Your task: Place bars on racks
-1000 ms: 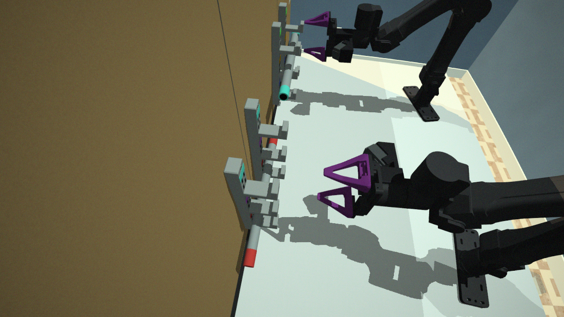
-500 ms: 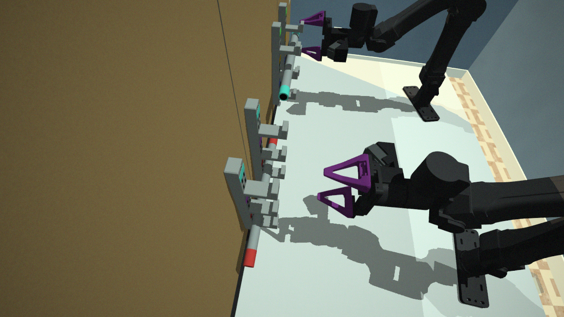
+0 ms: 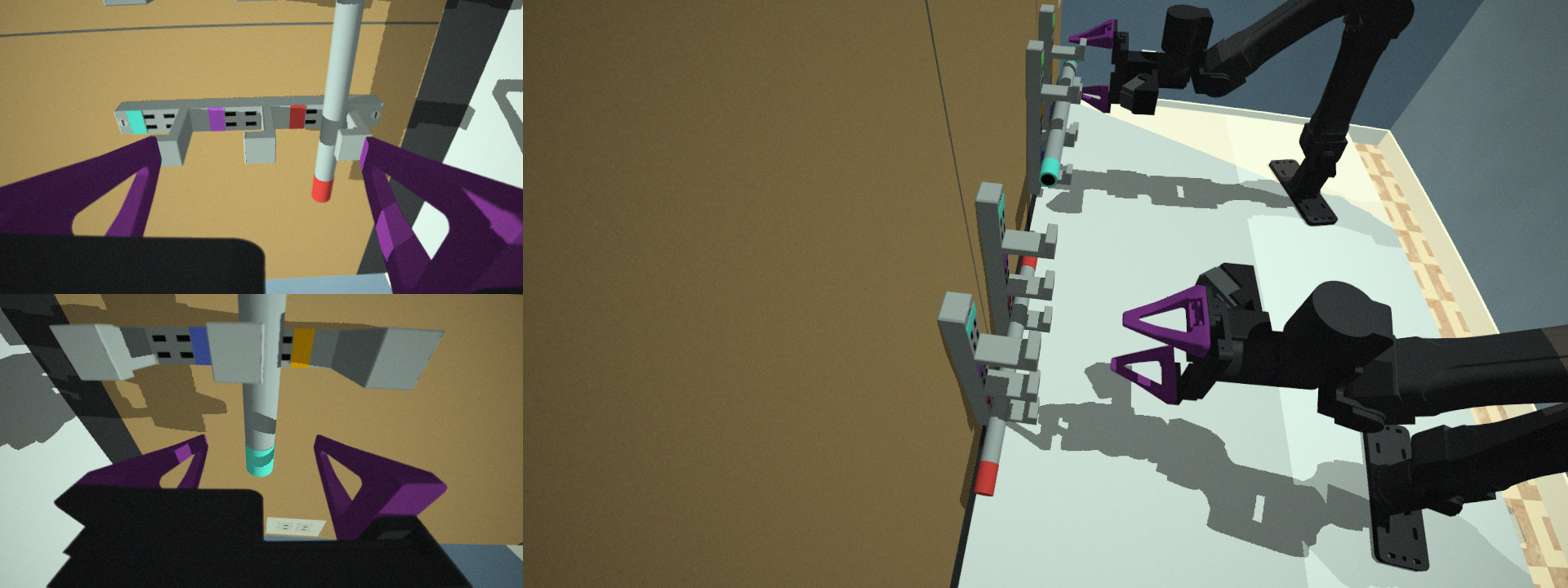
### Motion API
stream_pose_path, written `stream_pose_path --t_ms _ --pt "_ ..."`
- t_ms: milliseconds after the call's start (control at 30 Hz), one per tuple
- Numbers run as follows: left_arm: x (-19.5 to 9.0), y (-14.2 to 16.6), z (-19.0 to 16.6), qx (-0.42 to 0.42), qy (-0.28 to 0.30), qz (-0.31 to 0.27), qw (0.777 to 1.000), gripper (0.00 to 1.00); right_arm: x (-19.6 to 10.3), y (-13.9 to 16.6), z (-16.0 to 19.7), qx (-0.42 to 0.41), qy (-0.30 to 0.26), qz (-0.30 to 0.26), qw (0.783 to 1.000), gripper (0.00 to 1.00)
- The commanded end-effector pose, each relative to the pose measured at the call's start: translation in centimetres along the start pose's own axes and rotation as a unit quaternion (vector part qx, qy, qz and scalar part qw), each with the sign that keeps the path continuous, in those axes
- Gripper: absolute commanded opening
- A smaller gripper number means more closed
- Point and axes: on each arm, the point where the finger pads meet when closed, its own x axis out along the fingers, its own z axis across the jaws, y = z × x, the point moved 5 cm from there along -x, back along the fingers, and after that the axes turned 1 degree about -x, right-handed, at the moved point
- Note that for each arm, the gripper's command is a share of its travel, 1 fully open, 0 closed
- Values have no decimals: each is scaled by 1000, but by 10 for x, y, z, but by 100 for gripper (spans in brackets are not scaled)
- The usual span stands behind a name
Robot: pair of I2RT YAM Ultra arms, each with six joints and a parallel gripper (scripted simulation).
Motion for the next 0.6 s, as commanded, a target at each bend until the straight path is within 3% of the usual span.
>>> stream_pose_path --t_ms 0,567 --pt "-5 -3 14 -9 -19 -3 1000 100 8 6 -20 5 29 5 1000 100" --pt "-5 -3 14 -9 -19 -3 1000 100 12 8 -19 5 29 5 1000 100"
